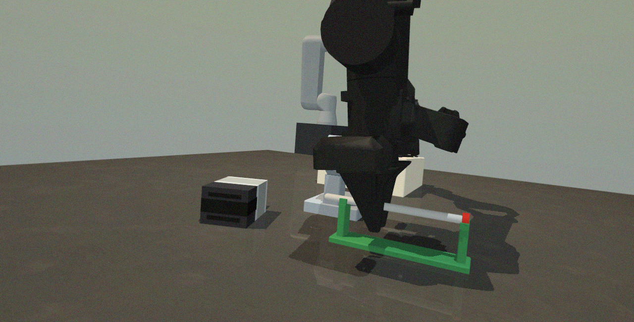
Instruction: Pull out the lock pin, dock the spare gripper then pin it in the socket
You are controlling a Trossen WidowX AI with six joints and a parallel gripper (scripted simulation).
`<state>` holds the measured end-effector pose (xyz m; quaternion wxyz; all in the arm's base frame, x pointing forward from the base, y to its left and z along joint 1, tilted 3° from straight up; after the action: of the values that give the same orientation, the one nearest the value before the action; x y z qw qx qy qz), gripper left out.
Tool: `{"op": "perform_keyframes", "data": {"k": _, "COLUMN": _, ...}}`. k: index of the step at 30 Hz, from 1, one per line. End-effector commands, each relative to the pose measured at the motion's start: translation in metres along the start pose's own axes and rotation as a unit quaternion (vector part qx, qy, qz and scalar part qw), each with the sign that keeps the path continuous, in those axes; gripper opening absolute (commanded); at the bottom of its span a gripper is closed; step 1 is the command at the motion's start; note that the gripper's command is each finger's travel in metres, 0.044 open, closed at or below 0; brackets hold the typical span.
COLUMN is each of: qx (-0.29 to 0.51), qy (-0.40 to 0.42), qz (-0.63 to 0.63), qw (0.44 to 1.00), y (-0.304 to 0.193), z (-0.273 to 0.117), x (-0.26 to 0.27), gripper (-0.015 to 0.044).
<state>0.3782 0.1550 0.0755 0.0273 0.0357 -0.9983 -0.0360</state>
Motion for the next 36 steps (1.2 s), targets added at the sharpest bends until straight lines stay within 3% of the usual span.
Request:
{"op": "perform_keyframes", "data": {"k": 1, "qx": 0.000, "qy": -0.001, "qz": 0.000, "qw": 1.000, "y": 0.000, "z": 0.000, "x": 0.000, "gripper": 0.0184}}
{"op": "perform_keyframes", "data": {"k": 11, "qx": 0.001, "qy": 0.002, "qz": 0.000, "qw": 1.000, "y": 0.001, "z": -0.014, "x": 0.001, "gripper": 0.0440}}
{"op": "perform_keyframes", "data": {"k": 36, "qx": 0.006, "qy": 0.021, "qz": 0.001, "qw": 1.000, "y": 0.003, "z": -0.056, "x": 0.007, "gripper": 0.0440}}
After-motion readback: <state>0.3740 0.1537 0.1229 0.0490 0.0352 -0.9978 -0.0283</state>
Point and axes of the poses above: the point midway between the two fingers, 35 mm back from their tips, its own z axis out along the fingers, its own x axis across the jaws, y = z × x, the point moved 10 cm from there along -z, back along the fingers, and after that the axes turned 9 degrees about z, right-handed, at the moved point
